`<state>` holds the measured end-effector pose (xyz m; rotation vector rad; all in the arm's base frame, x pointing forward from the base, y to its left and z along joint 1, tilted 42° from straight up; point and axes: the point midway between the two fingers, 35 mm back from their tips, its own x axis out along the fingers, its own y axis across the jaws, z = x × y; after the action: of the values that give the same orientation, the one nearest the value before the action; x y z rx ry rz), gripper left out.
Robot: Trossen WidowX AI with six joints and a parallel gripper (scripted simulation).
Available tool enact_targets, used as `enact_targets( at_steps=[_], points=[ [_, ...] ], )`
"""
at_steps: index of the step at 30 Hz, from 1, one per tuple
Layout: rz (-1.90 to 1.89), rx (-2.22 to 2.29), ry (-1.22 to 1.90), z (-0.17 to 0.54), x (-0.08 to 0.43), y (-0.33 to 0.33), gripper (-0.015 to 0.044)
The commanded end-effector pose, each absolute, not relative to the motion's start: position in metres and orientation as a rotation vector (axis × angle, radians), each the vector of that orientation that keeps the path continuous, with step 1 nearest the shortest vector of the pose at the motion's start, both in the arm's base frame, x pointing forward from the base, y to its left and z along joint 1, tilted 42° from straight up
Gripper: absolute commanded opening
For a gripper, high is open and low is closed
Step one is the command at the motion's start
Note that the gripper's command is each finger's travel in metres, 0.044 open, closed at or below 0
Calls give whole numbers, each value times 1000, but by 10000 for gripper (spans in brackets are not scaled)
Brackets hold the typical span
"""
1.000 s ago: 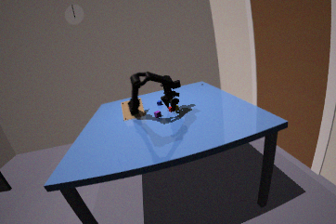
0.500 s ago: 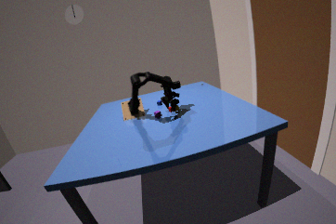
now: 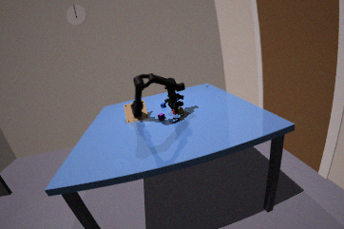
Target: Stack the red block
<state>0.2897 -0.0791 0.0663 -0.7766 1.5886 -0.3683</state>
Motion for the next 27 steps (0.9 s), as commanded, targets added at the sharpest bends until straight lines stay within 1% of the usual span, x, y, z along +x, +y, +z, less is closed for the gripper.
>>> enact_targets(
  at_steps=[1,4,7,27],
  points=[
    [-369,-782,1589,67,290,-79,98],
    [-369,-782,1589,67,290,-79,78],
    [-368,-781,1589,71,290,-75,0],
    [-364,-779,1591,140,291,-12,0]
  ],
)
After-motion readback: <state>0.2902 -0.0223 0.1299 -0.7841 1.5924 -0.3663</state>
